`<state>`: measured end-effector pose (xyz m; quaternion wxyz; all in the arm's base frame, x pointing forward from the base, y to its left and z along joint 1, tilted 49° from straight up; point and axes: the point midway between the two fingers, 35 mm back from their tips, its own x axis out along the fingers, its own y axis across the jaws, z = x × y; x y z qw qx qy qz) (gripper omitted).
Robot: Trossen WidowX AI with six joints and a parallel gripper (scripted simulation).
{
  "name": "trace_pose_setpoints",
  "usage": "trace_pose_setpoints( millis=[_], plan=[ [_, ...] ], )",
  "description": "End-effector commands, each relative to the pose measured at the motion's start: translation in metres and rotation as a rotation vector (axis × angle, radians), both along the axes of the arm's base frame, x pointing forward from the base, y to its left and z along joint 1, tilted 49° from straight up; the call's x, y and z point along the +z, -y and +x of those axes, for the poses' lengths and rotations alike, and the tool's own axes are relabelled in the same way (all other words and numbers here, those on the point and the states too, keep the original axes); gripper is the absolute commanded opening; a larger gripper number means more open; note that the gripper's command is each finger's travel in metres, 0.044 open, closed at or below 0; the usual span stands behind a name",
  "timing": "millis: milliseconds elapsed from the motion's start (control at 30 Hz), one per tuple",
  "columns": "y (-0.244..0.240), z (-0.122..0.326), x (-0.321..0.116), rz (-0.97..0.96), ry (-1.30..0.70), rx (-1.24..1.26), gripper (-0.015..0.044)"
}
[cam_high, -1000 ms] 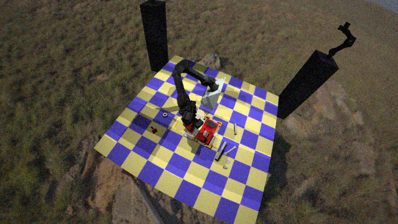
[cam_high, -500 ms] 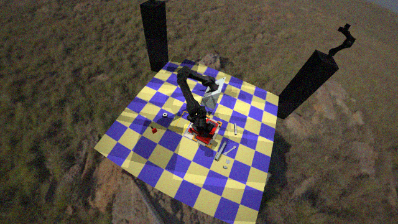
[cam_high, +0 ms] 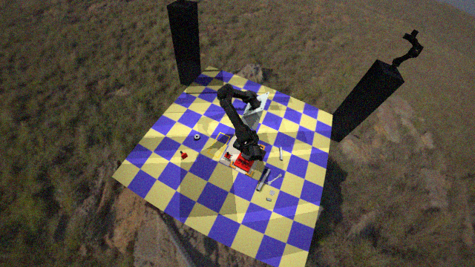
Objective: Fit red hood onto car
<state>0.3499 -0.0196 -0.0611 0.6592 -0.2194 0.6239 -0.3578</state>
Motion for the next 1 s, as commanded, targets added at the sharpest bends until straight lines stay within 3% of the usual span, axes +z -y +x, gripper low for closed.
trace_pose_setpoints(
  millis=[0,333,967],
  plan=[
    [0.004,0.001,-0.002,0.001,0.003,-0.006,0.0],
    [0.037,-0.003,-0.033,-0.002,0.002,-0.006,0.0],
    [0.038,-0.004,-0.034,-0.002,0.002,-0.006,0.0]
  ],
)
